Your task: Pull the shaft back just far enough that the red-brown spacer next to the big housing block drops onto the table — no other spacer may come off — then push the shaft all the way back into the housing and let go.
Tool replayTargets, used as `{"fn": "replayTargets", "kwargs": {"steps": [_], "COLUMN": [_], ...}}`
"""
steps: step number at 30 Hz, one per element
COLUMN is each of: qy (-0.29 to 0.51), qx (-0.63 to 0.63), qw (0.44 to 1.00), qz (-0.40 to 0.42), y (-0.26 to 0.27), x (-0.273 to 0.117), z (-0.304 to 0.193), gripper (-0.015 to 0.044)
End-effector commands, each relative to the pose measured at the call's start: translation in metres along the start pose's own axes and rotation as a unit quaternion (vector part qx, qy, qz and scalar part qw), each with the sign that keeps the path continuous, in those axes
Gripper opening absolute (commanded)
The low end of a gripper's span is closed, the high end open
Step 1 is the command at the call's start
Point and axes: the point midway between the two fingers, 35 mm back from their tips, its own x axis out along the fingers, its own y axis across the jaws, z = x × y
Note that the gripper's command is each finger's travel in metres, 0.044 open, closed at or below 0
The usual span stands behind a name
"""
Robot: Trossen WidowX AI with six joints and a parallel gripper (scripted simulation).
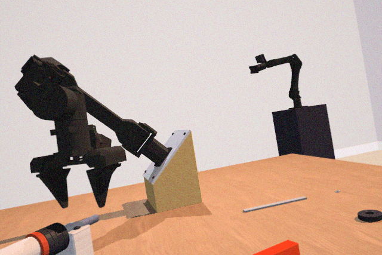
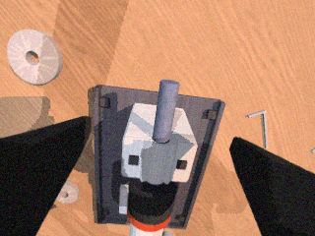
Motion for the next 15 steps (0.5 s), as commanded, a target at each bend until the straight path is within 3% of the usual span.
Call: {"fn": "replayTargets", "kwargs": {"steps": [1,15], "qy": [-0.009,-0.009], "qx": [-0.015,-0.015], "qw": [1.000,1.000], "qz": [0.000,0.000], "y": [-0.0004,-0.0018], "x": [0.0023,0.0023], "z": [0.0030,0.0028], "gripper": [0.0440,0.0440]}}
